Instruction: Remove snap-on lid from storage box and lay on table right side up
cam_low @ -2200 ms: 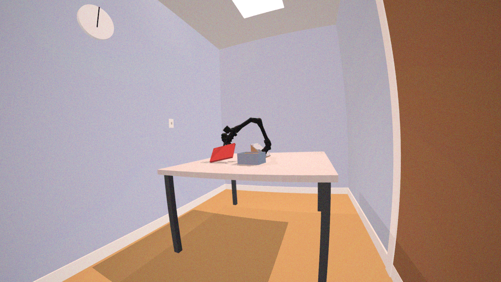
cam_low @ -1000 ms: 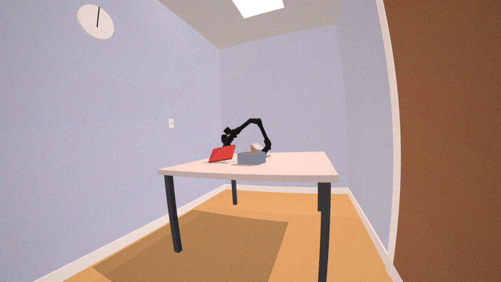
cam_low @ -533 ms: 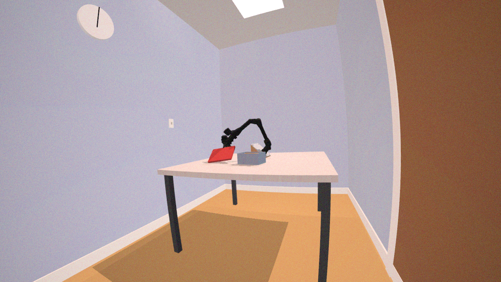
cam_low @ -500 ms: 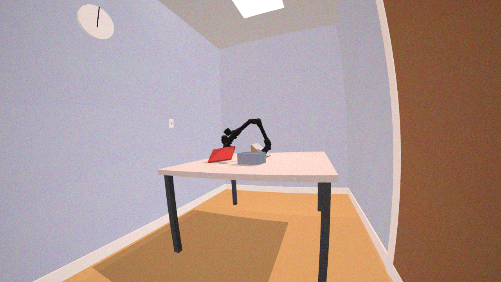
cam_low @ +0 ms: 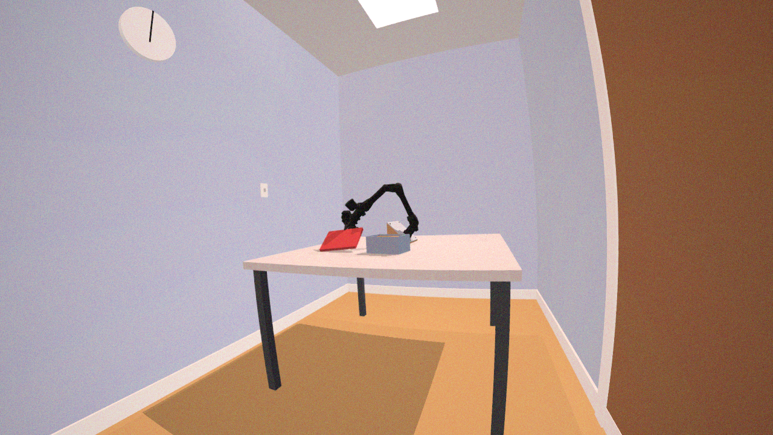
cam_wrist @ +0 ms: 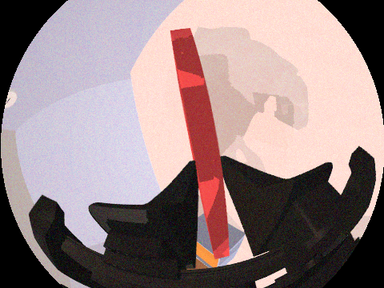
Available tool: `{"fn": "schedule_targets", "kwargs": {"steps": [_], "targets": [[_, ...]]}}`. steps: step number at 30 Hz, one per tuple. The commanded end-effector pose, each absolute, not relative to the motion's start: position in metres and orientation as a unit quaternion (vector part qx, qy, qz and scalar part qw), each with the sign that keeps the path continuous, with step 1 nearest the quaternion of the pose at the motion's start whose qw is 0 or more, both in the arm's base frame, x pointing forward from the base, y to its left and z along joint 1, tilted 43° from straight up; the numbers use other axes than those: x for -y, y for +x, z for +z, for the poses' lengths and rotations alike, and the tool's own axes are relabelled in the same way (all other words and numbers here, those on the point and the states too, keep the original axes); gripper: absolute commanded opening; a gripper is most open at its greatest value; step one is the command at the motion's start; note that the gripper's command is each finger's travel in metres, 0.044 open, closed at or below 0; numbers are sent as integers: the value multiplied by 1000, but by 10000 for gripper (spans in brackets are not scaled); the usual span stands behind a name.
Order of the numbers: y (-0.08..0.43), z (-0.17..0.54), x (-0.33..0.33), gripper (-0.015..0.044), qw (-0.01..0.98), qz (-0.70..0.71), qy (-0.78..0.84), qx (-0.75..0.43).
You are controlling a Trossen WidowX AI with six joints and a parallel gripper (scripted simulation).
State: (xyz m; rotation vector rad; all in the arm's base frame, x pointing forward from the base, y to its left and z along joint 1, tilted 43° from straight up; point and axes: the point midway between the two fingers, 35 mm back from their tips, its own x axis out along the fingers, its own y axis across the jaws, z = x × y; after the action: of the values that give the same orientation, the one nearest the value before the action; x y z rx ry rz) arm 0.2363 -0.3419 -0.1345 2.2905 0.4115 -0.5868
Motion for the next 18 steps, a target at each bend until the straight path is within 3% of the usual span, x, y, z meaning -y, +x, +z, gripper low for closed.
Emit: {"fn": "schedule_targets", "kwargs": {"steps": [1,18], "targets": [[238,-145,329,0,345,-232,893,-170],[241,-155,320,0,345,-232,893,-170]]}}
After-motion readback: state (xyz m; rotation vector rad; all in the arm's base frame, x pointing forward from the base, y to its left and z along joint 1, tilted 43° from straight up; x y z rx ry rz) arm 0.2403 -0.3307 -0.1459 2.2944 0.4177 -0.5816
